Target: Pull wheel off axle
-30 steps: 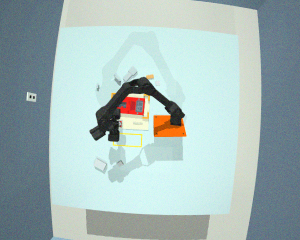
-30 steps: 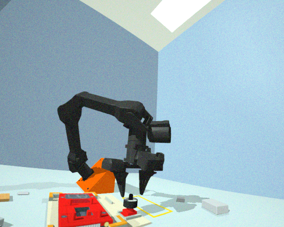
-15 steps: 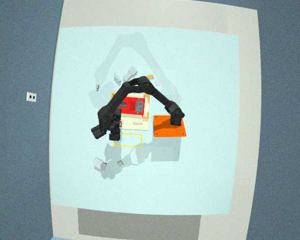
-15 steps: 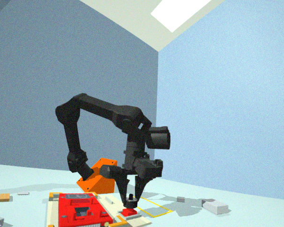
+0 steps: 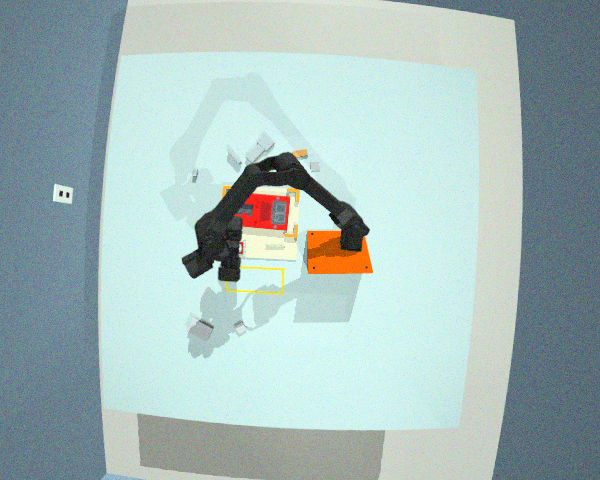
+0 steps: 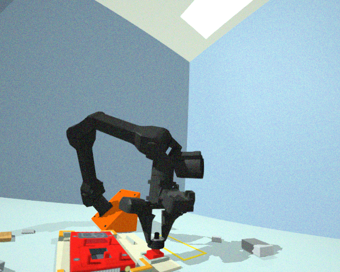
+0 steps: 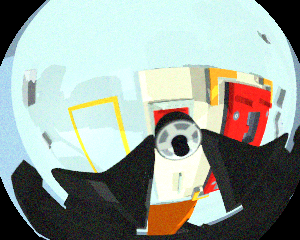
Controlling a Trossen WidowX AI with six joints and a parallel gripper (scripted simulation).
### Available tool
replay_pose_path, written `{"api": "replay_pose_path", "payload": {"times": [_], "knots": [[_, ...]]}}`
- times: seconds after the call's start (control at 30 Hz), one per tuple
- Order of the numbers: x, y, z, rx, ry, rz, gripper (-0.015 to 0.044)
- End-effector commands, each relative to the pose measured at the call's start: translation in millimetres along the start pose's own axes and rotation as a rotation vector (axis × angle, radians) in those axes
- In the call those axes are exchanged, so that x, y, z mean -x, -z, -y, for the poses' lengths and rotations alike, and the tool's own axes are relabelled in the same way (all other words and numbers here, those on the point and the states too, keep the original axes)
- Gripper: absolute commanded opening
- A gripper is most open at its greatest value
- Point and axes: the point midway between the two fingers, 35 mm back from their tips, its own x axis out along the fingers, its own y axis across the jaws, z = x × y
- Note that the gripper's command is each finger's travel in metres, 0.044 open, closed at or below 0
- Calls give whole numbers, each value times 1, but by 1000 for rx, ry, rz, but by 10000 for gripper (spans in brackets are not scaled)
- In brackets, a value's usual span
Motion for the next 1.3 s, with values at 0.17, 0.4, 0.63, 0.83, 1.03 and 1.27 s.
{"api": "replay_pose_path", "payload": {"times": [0.17,0.4,0.63,0.83,1.03,1.27], "knots": [[4,0,-1,-1,-2,1,0],[6,0,-1,-1,-2,1,0],[9,0,-1,-1,-2,2,0],[11,0,-1,-1,-2,2,0],[13,0,-1,0,-2,2,0],[15,0,-1,0,-2,3,0]]}}
